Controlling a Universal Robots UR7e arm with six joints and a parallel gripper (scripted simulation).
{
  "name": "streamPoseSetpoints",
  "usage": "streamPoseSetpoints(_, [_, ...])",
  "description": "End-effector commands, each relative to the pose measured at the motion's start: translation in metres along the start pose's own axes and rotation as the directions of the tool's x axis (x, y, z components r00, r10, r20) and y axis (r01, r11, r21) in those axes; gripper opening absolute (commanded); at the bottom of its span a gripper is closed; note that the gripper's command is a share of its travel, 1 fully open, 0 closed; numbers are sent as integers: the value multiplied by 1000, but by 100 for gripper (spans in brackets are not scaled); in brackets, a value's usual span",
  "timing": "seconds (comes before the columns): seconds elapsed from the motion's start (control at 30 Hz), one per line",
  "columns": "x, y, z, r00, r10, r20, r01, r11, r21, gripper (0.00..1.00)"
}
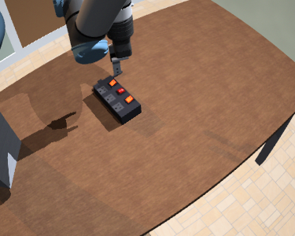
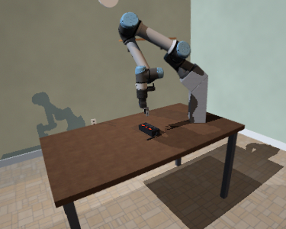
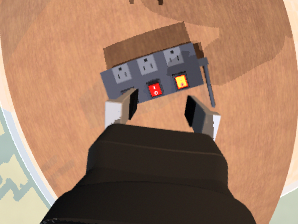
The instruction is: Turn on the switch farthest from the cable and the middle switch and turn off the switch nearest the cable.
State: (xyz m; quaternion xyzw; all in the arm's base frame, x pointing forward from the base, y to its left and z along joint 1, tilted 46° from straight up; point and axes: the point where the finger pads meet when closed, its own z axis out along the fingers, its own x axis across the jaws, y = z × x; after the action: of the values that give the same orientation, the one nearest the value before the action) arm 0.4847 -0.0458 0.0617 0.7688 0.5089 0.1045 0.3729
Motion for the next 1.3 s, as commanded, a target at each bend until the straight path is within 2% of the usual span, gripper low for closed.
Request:
streamPoseSetpoints(0.0, [0,-1,6,990,143,2,-143,990,-2,100])
streamPoseSetpoints(0.2, [-2,-3,20,908,420,2,-420,908,-2,100])
streamPoseSetpoints(0.43, [-6,-3,34,724,690,2,-690,724,-3,100])
streamPoseSetpoints(0.5, [-6,-3,34,724,690,2,-690,724,-3,100])
streamPoseSetpoints(0.7, [-10,-3,43,557,831,2,-831,557,-5,100])
streamPoseSetpoints(0.87, [-12,-2,48,457,889,1,-889,457,-6,100])
streamPoseSetpoints(1.0, [-13,-2,50,416,910,1,-909,416,-6,100])
streamPoseSetpoints(1.27, [-14,-2,50,402,916,1,-916,402,-6,100])
